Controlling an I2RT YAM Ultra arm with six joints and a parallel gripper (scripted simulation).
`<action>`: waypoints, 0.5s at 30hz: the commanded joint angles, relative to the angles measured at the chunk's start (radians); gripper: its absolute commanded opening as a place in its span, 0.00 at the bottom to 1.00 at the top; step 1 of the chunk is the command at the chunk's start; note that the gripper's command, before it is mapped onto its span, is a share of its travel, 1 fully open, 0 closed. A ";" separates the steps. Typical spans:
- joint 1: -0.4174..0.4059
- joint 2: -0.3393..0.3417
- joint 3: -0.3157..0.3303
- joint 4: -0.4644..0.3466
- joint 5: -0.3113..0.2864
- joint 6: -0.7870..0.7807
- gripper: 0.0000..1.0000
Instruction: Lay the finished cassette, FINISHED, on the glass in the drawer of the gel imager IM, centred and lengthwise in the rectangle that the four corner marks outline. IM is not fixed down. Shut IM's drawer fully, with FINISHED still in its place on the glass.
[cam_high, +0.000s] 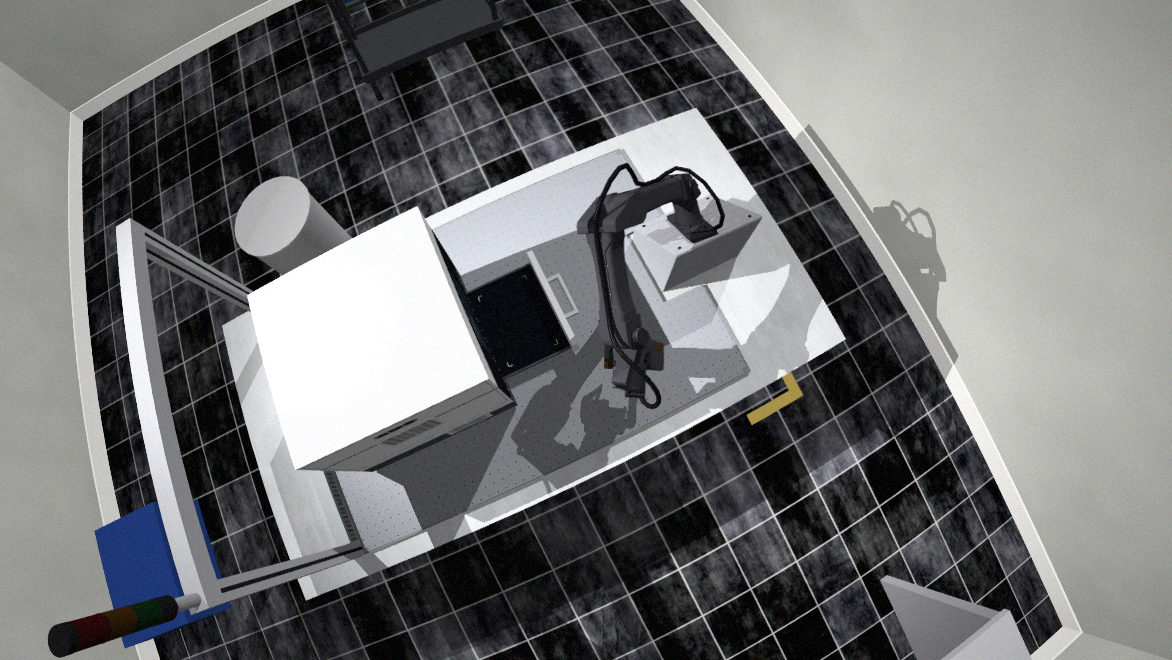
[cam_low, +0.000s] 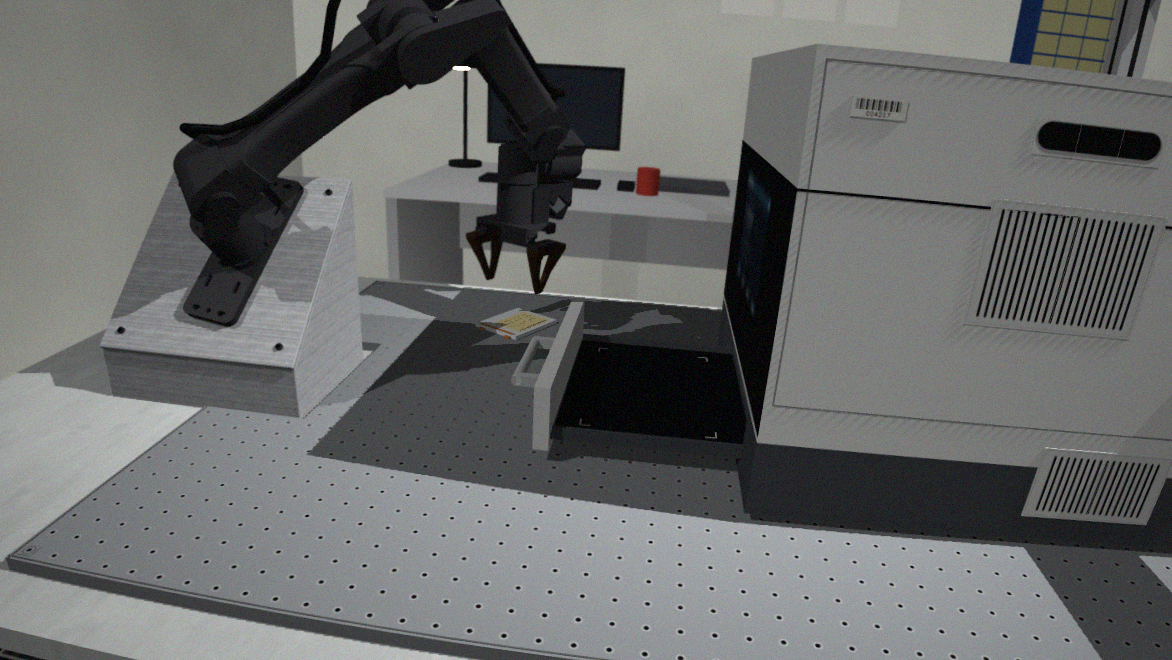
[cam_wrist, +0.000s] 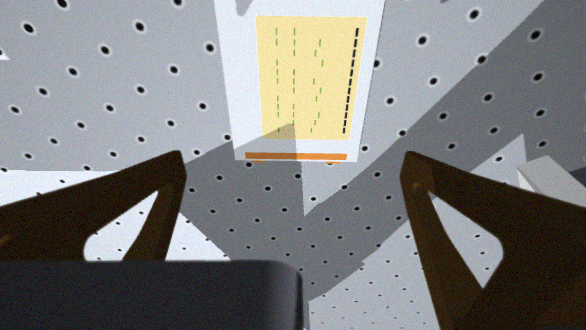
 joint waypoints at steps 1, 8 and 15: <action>0.023 -0.034 0.029 -0.008 -0.005 0.008 1.00; 0.023 -0.034 0.029 -0.008 -0.005 0.008 1.00; 0.020 -0.019 0.030 0.019 0.002 -0.003 1.00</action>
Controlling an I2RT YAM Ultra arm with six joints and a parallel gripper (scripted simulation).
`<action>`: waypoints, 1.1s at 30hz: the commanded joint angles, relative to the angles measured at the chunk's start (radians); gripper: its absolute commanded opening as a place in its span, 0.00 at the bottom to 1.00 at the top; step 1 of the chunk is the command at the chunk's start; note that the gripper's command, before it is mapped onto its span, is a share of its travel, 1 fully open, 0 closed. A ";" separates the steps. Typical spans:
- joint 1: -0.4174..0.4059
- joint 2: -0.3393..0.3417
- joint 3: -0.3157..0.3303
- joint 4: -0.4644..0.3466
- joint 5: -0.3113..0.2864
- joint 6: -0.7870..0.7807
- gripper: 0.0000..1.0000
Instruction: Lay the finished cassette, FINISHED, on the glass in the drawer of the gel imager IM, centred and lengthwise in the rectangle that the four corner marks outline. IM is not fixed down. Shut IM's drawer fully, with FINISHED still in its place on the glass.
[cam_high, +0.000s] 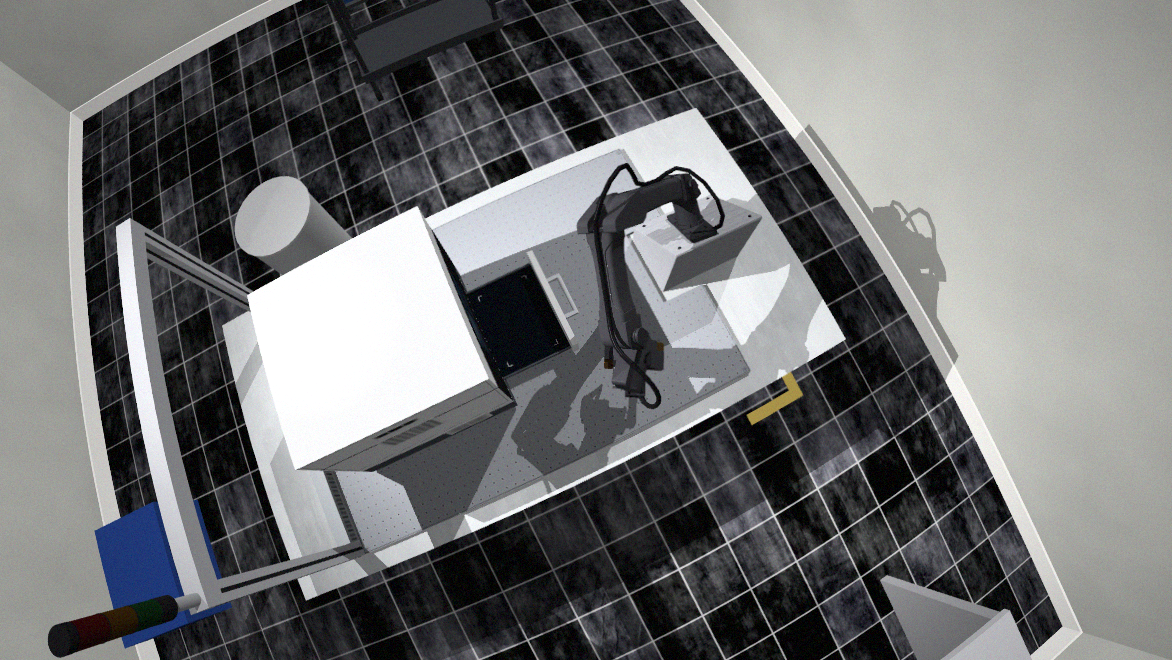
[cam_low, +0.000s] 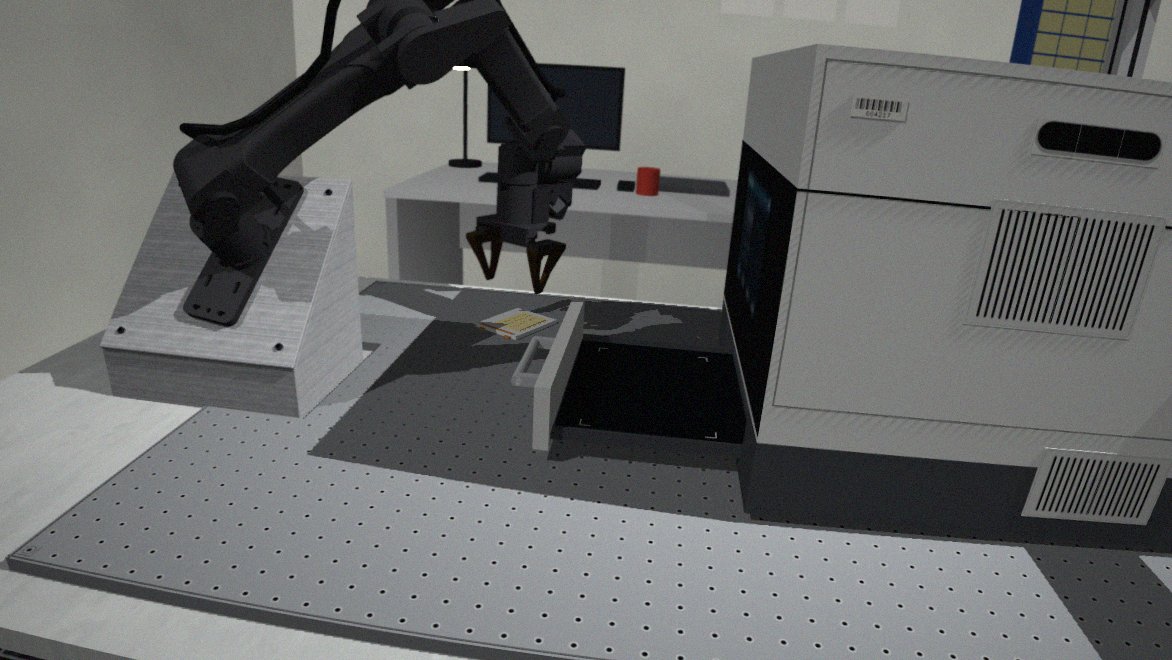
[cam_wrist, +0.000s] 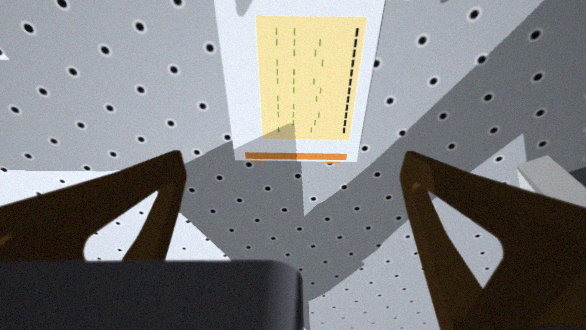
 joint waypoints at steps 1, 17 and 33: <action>0.016 -0.002 0.031 0.022 0.006 -0.009 1.00; -0.022 0.044 0.029 0.074 0.024 -0.038 1.00; -0.052 0.076 -0.012 0.130 0.037 -0.068 1.00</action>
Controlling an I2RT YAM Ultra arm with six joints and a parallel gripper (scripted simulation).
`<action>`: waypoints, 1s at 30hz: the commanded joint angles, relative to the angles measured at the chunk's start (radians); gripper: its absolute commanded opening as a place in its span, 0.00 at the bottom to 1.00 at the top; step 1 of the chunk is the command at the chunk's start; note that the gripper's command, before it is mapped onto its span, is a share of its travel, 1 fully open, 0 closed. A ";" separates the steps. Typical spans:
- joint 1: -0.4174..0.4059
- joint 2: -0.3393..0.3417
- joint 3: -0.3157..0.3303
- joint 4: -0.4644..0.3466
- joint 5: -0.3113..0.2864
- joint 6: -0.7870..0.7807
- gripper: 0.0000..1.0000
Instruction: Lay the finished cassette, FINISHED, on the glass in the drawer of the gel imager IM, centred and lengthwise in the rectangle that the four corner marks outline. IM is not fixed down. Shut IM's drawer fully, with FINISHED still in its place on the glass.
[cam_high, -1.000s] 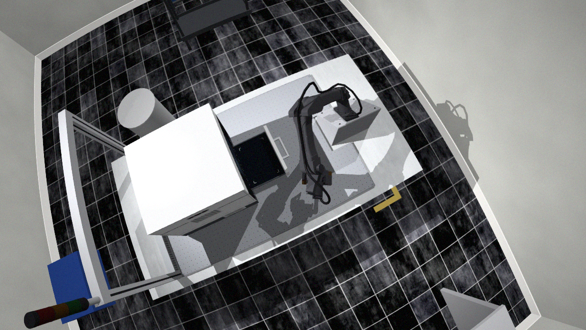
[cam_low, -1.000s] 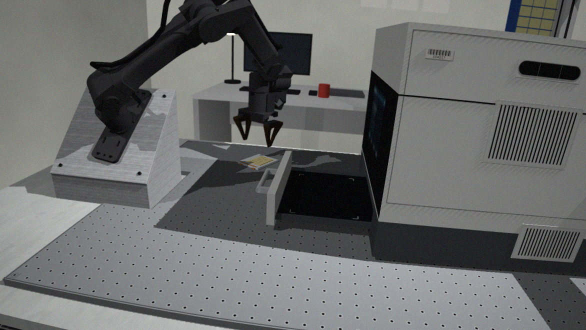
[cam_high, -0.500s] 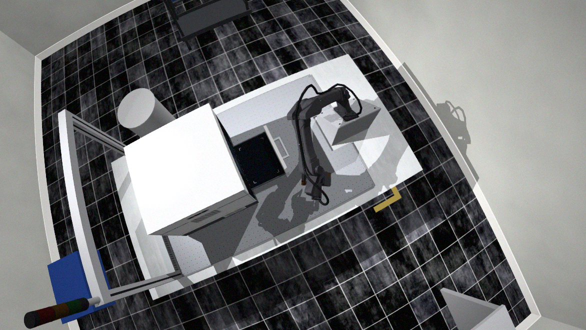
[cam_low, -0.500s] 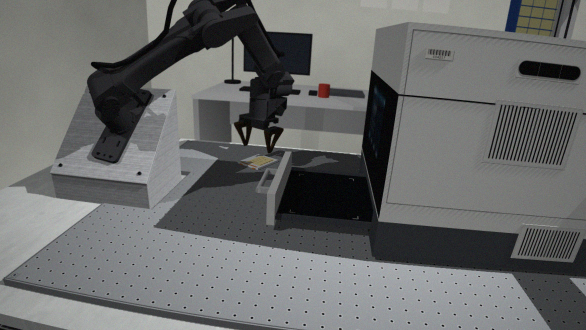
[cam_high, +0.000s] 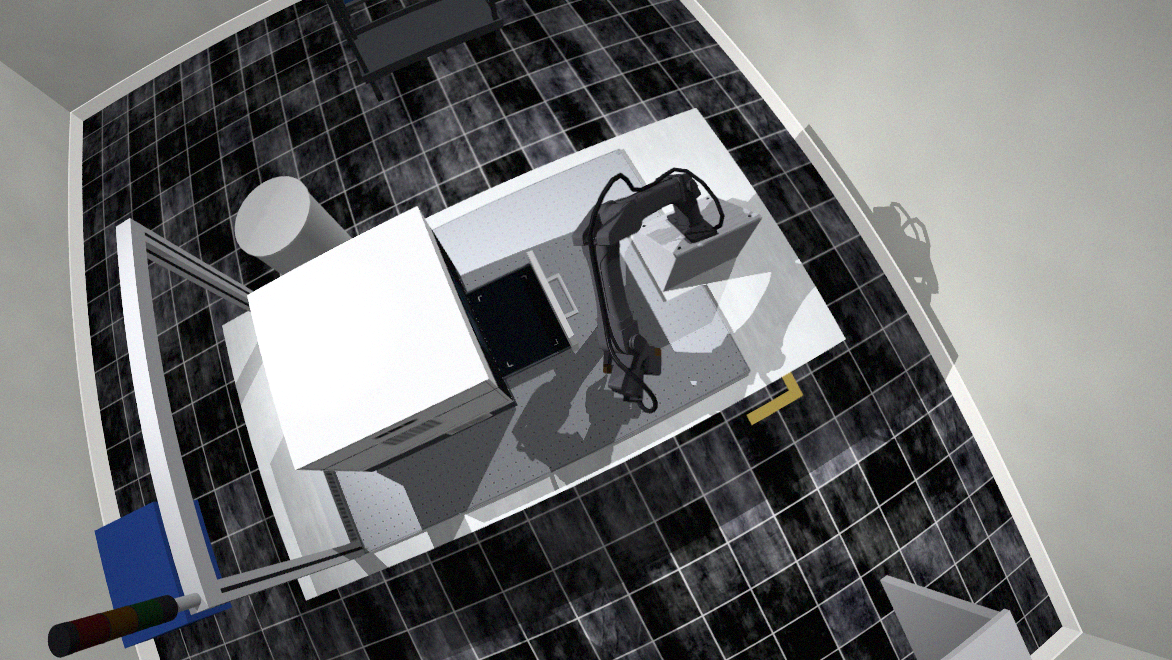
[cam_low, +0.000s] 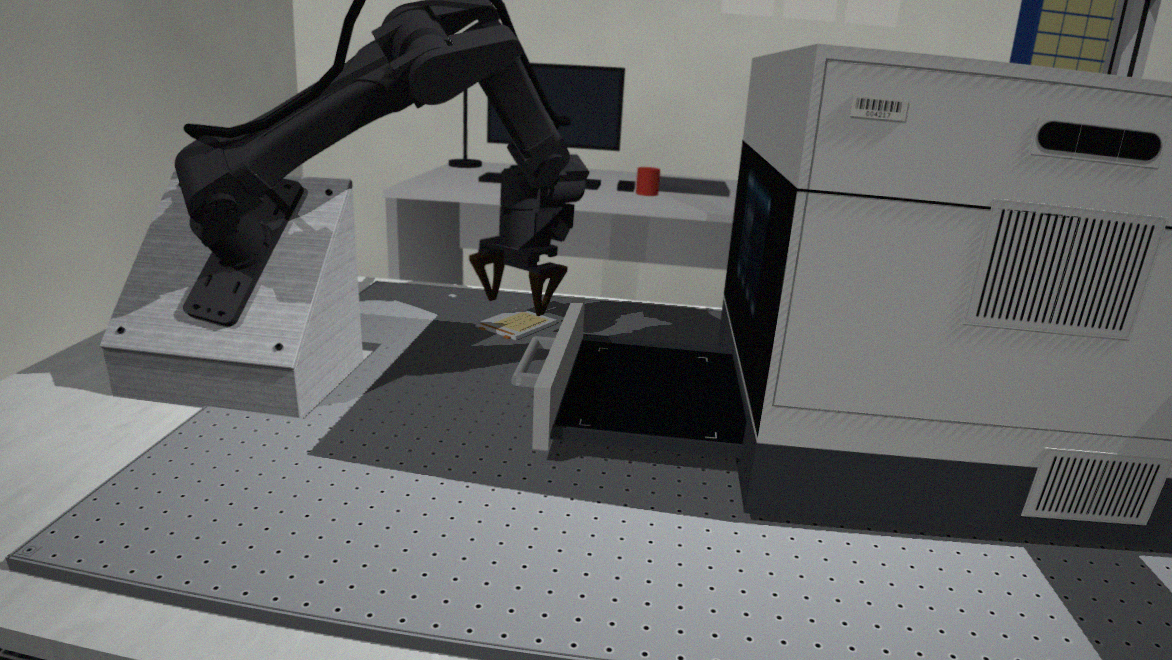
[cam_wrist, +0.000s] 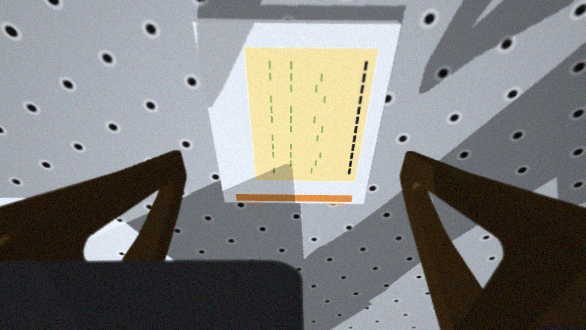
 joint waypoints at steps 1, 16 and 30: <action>-0.005 0.003 -0.019 0.037 0.010 -0.019 1.00; -0.007 0.019 -0.014 0.080 0.011 -0.042 1.00; -0.005 -0.011 0.003 0.080 0.006 -0.036 1.00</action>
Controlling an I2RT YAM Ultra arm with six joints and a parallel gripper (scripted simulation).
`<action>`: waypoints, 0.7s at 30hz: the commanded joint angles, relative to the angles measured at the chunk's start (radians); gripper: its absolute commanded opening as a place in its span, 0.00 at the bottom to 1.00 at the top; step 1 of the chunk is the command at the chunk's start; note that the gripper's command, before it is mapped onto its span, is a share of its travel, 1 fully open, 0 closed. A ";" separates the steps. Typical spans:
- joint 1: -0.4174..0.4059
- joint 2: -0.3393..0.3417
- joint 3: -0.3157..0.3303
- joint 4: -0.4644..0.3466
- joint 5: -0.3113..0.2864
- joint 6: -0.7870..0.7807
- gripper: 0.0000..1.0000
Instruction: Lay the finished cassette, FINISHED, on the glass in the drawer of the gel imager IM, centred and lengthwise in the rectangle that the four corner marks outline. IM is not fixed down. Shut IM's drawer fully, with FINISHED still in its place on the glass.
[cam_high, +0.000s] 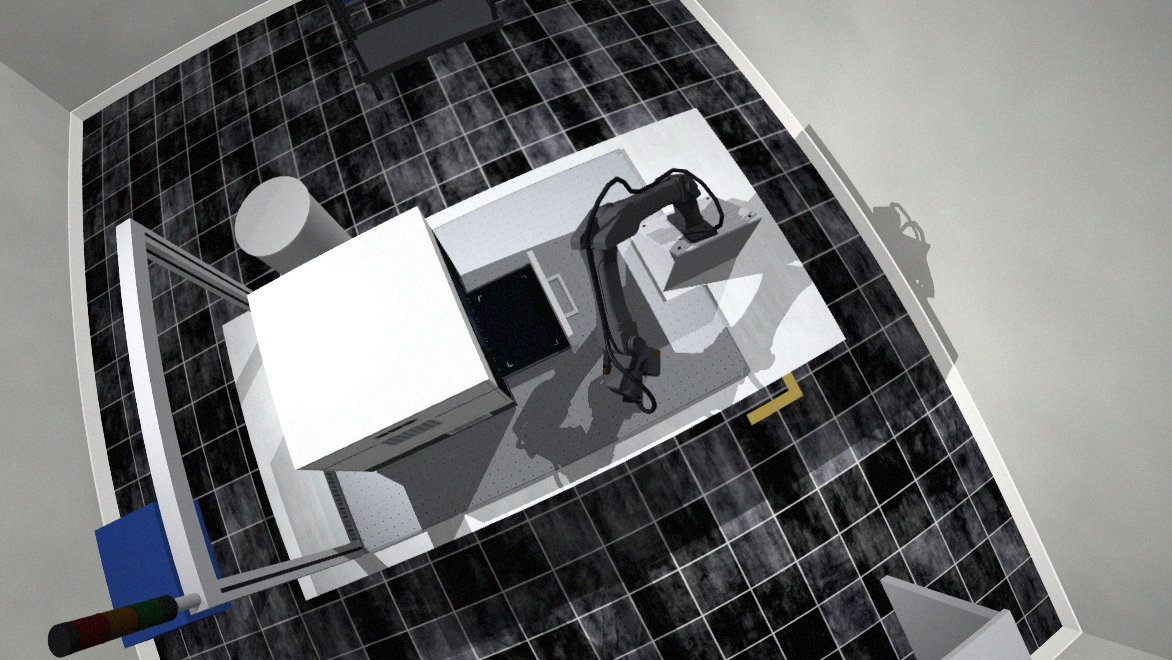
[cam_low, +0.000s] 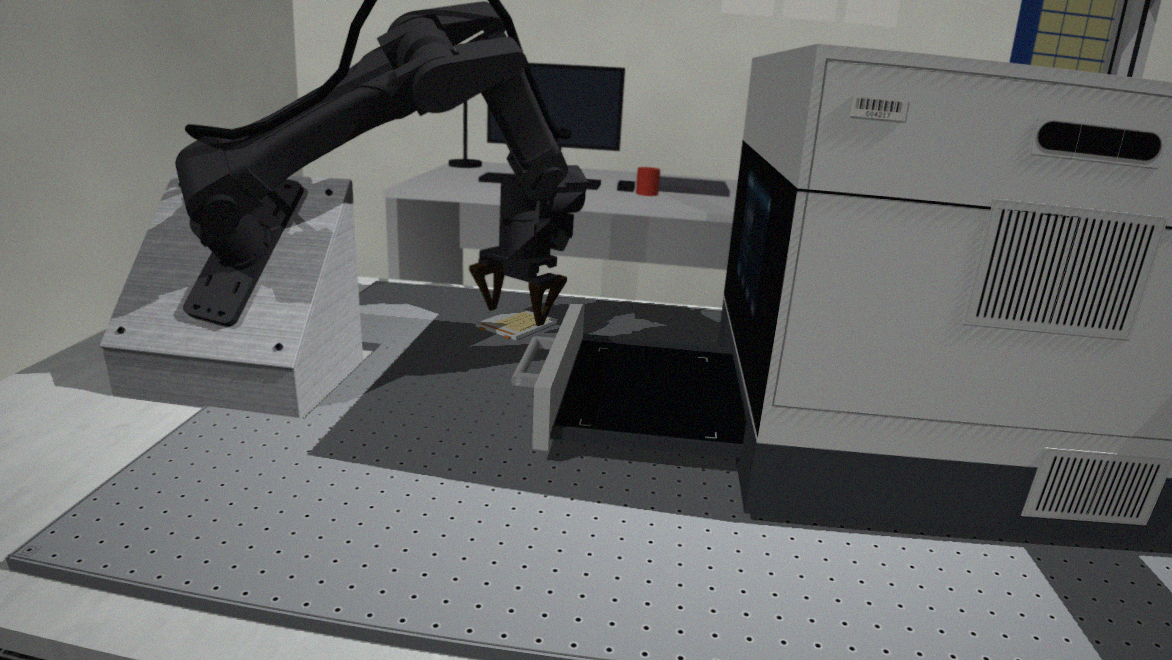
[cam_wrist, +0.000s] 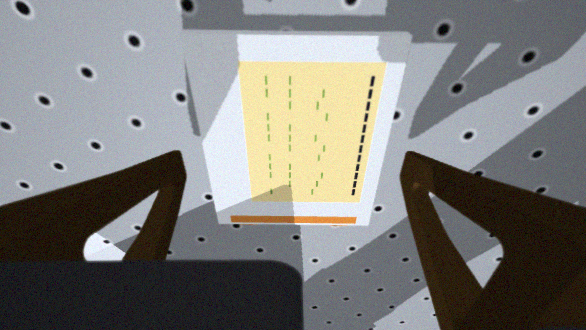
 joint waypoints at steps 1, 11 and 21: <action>0.023 -0.033 0.023 0.015 -0.007 -0.004 1.00; 0.024 -0.034 0.026 -0.005 -0.010 0.002 1.00; 0.025 -0.036 0.027 -0.014 -0.011 0.007 1.00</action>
